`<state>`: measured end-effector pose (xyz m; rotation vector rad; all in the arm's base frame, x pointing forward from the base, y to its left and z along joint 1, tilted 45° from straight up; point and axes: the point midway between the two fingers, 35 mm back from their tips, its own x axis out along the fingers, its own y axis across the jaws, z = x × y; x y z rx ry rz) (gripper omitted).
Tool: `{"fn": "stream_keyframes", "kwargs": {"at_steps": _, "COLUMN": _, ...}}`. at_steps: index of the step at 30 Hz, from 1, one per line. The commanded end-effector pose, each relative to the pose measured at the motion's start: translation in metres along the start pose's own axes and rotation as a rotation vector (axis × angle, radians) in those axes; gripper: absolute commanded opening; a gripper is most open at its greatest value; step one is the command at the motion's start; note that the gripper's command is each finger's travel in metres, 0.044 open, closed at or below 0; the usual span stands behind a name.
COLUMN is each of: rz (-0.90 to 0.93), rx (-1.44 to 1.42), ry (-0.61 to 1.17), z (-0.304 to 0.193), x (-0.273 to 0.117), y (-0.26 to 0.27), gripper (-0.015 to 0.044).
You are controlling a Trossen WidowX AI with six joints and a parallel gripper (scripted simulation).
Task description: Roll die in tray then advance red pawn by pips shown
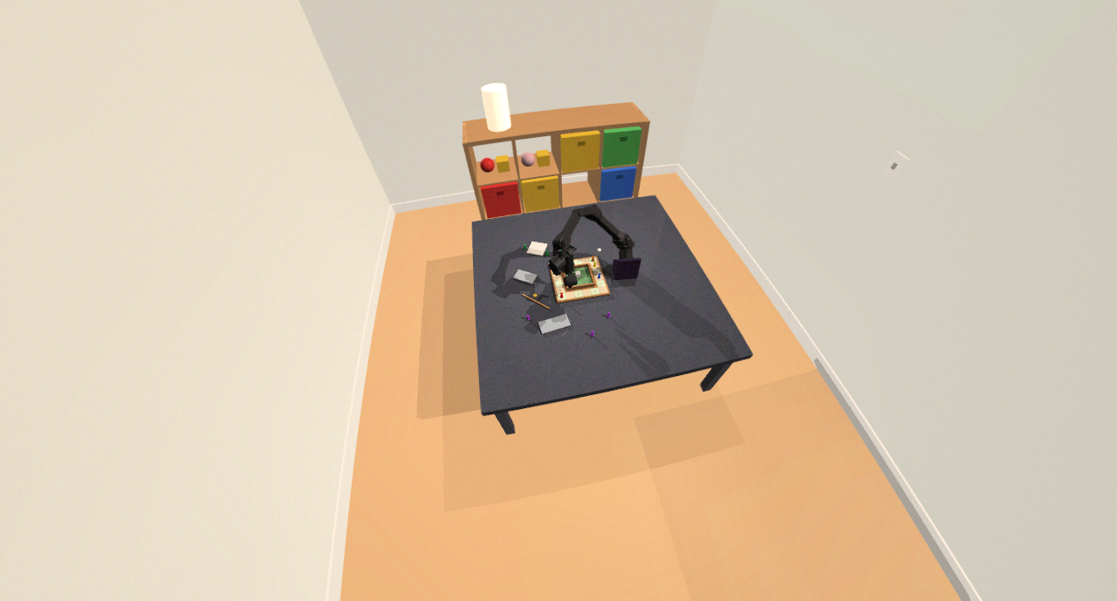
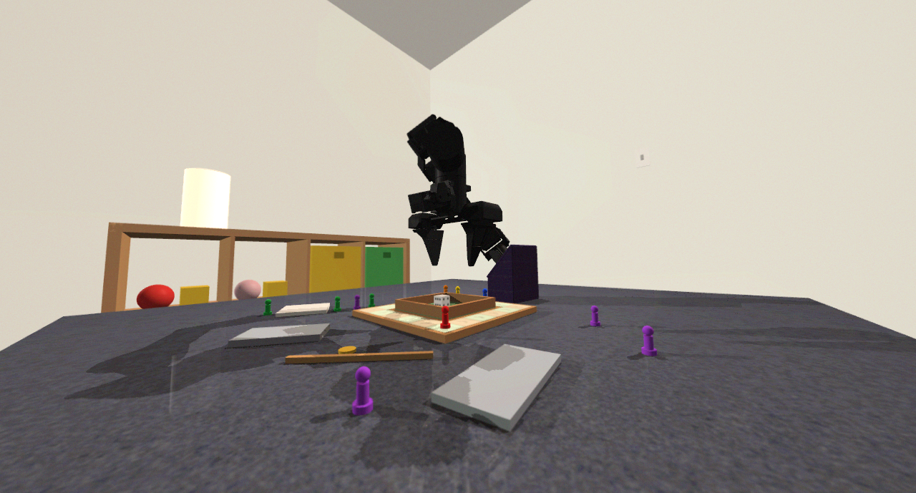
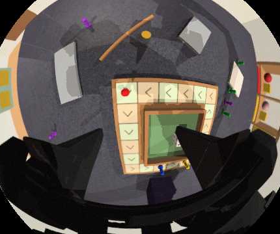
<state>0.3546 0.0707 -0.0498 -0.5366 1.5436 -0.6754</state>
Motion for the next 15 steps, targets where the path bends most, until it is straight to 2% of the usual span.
{"fn": "stream_keyframes", "kwargs": {"at_steps": 1, "rz": 0.007, "rx": -0.013, "ry": 0.001, "z": -0.043, "x": -0.028, "y": -0.021, "gripper": 0.0440}}
{"fn": "stream_keyframes", "kwargs": {"at_steps": 5, "rz": 0.006, "rx": -0.027, "ry": 0.004, "z": -0.093, "x": -0.045, "y": -0.048, "gripper": 0.0440}}
{"fn": "stream_keyframes", "kwargs": {"at_steps": 6, "rz": 0.013, "rx": -0.015, "ry": -0.018, "z": -0.054, "x": -0.039, "y": -0.028, "gripper": 0.0440}}
{"fn": "stream_keyframes", "kwargs": {"at_steps": 15, "rz": 0.013, "rx": -0.015, "ry": -0.018, "z": -0.054, "x": -0.039, "y": -0.028, "gripper": 0.0440}}
